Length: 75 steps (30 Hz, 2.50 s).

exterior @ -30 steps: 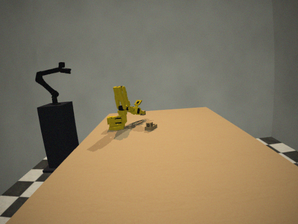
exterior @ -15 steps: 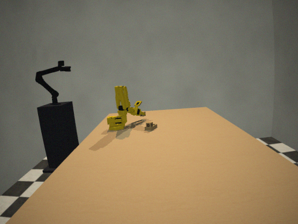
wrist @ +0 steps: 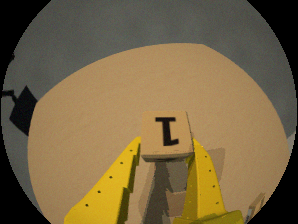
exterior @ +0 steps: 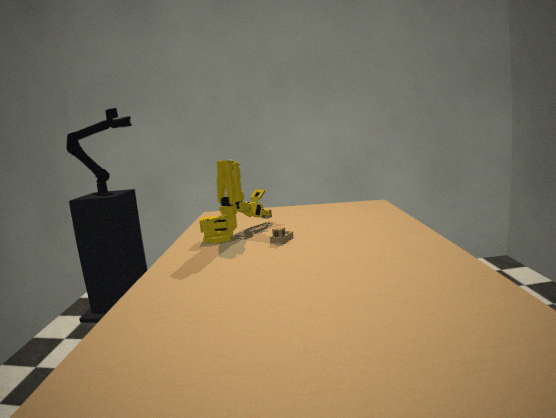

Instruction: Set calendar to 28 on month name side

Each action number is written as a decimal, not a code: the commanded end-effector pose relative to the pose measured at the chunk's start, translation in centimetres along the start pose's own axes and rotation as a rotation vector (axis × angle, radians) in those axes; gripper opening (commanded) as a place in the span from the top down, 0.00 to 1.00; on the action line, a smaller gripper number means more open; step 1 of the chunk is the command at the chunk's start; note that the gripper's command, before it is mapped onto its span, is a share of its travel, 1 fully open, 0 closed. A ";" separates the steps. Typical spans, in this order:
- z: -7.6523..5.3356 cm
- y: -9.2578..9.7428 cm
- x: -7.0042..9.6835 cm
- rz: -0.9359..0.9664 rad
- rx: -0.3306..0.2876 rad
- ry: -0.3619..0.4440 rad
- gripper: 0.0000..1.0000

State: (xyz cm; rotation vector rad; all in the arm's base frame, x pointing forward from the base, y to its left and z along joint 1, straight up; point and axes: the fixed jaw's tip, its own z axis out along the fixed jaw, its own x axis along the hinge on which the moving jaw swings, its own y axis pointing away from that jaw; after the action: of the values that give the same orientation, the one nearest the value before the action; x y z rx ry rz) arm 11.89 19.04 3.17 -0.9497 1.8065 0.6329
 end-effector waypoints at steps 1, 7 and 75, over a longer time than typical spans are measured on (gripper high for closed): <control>0.3 -0.1 -0.9 -0.005 0.005 -0.053 1.00; 0.5 -0.1 -0.5 -0.005 0.005 -0.053 1.00; 1.0 -0.1 0.7 -0.005 0.005 -0.053 1.00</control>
State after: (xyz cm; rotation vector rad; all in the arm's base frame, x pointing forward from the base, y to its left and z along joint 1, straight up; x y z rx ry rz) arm 11.97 19.16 1.49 -0.9463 1.8000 0.6358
